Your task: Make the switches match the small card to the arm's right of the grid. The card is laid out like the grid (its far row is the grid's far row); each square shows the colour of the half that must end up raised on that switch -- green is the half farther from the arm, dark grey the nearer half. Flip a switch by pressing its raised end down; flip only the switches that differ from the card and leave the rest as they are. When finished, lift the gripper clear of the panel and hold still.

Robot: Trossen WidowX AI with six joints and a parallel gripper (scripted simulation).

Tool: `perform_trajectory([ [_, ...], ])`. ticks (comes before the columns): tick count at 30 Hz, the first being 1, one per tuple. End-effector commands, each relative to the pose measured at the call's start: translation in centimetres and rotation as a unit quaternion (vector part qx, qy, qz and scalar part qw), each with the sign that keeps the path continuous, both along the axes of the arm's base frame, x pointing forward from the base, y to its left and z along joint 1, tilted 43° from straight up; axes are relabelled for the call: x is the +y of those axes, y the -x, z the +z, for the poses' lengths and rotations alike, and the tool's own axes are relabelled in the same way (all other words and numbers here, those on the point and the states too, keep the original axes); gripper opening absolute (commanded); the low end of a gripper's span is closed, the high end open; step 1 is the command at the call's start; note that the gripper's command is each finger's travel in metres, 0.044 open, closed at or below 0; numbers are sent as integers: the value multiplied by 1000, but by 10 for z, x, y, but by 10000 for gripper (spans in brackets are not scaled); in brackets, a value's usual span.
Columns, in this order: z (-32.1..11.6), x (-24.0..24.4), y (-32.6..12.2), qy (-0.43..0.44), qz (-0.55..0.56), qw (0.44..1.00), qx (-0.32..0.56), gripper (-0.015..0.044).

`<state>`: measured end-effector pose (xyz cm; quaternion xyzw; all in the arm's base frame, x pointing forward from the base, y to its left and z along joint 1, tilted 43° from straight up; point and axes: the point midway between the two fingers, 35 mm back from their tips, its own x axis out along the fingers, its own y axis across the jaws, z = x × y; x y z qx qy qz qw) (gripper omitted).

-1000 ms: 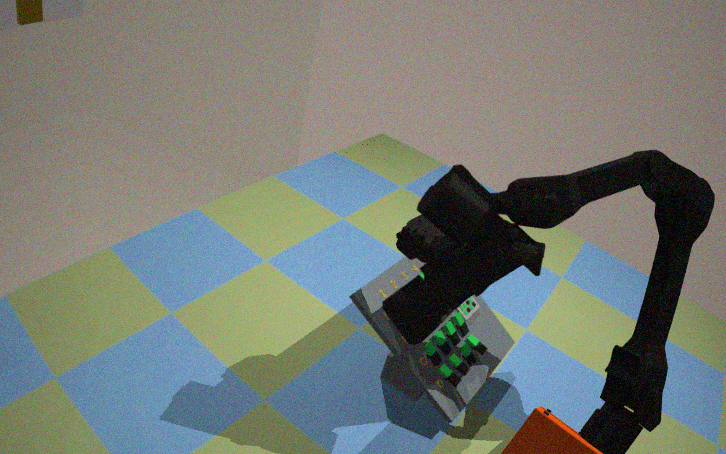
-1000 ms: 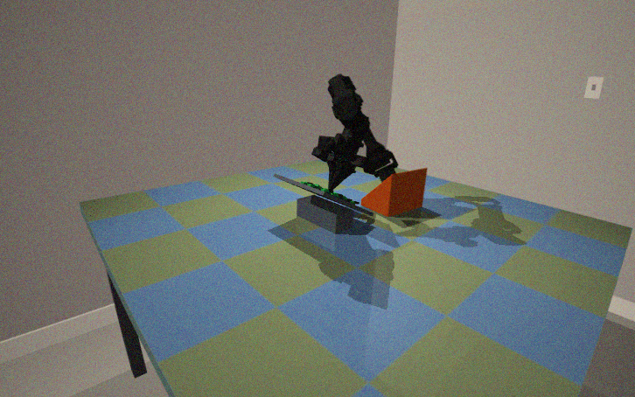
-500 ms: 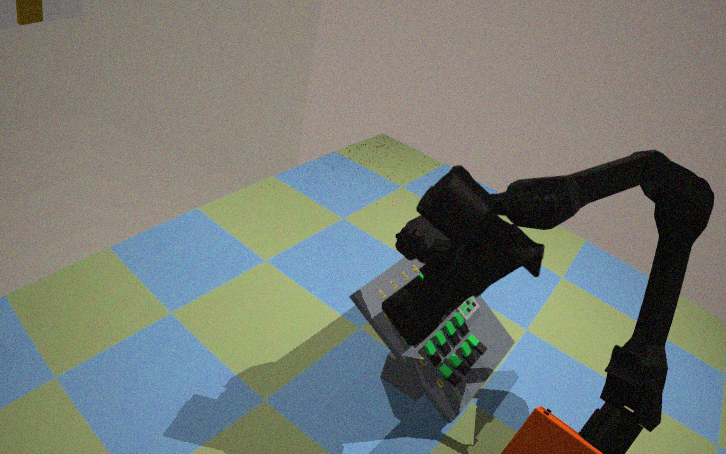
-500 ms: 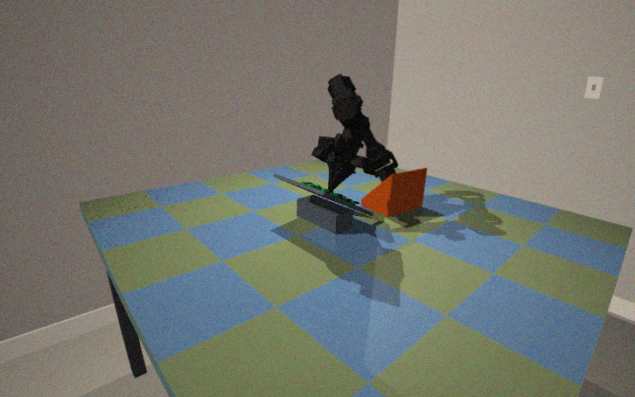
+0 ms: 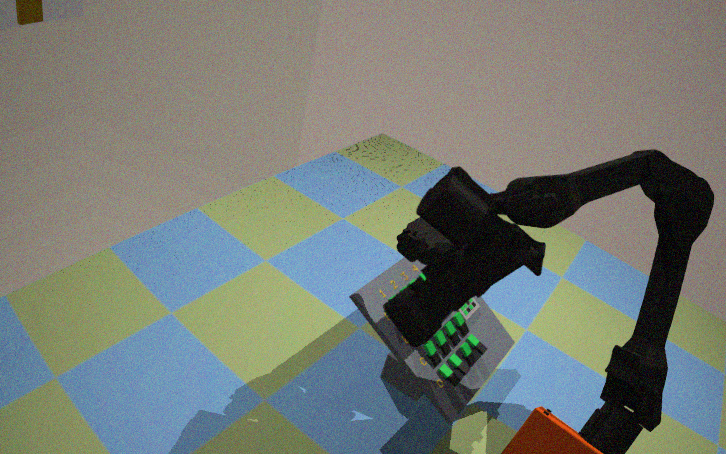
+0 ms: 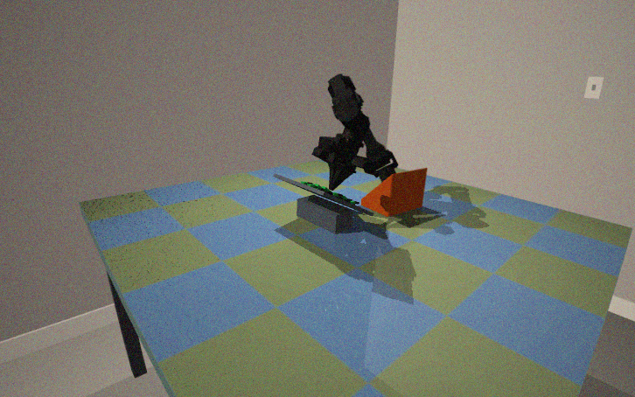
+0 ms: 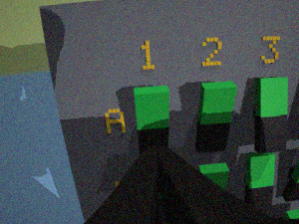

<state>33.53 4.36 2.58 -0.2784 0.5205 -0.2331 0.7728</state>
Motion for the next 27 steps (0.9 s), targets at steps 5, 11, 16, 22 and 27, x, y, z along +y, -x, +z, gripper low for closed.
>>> perform_trajectory([
  [5,41,40,18,-3,-5,1000,5,0],
  [11,53,15,48,-2,-5,1000,6,0],
  [16,59,-11,80,-1,-5,1000,7,0],
  [22,47,-22,73,-2,-9,1000,12,0],
  [27,36,-34,67,-1,-13,1000,16,0],
])
